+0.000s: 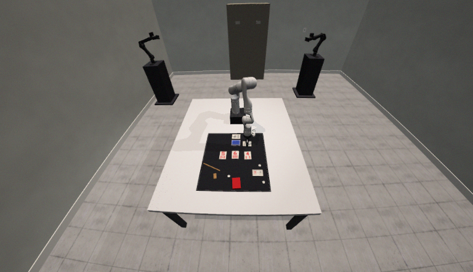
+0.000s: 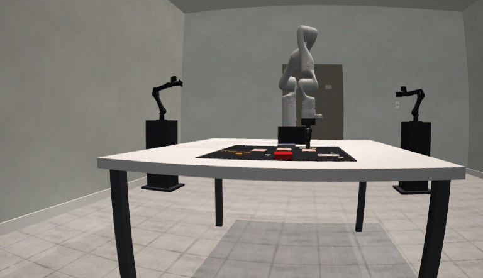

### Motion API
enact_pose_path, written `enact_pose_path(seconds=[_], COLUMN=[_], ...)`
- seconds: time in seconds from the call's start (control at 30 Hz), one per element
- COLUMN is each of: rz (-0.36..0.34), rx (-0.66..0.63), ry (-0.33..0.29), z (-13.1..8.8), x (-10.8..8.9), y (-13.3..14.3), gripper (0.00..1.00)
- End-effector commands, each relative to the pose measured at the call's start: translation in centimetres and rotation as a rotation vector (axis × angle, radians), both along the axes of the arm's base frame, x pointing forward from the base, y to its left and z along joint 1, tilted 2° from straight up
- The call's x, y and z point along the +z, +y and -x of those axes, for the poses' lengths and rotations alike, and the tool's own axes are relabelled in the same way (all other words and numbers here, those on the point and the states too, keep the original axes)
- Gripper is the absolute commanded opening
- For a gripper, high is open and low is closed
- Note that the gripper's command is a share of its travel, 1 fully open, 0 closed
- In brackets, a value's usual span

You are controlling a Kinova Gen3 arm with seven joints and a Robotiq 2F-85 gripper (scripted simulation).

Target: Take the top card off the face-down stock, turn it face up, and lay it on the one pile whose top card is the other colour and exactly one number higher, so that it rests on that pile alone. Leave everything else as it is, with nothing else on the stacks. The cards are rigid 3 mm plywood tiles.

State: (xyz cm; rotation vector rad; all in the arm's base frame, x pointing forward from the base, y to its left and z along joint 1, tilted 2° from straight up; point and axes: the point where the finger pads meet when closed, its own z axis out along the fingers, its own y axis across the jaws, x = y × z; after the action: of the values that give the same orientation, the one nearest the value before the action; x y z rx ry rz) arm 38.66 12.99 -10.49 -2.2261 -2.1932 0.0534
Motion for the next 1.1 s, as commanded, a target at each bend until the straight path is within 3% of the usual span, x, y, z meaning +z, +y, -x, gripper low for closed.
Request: enact_pose_path(seconds=[0.0, 0.73, 1.07], rz=[-0.001, -0.001, -0.001], rx=[0.000, 0.000, 0.000], ry=[-0.002, -0.002, -0.002], z=[-0.1, -0.1, -0.1], x=[0.1, 0.1, 2.1], y=[0.0, 0.0, 0.0], gripper=[0.72, 0.72, 0.72])
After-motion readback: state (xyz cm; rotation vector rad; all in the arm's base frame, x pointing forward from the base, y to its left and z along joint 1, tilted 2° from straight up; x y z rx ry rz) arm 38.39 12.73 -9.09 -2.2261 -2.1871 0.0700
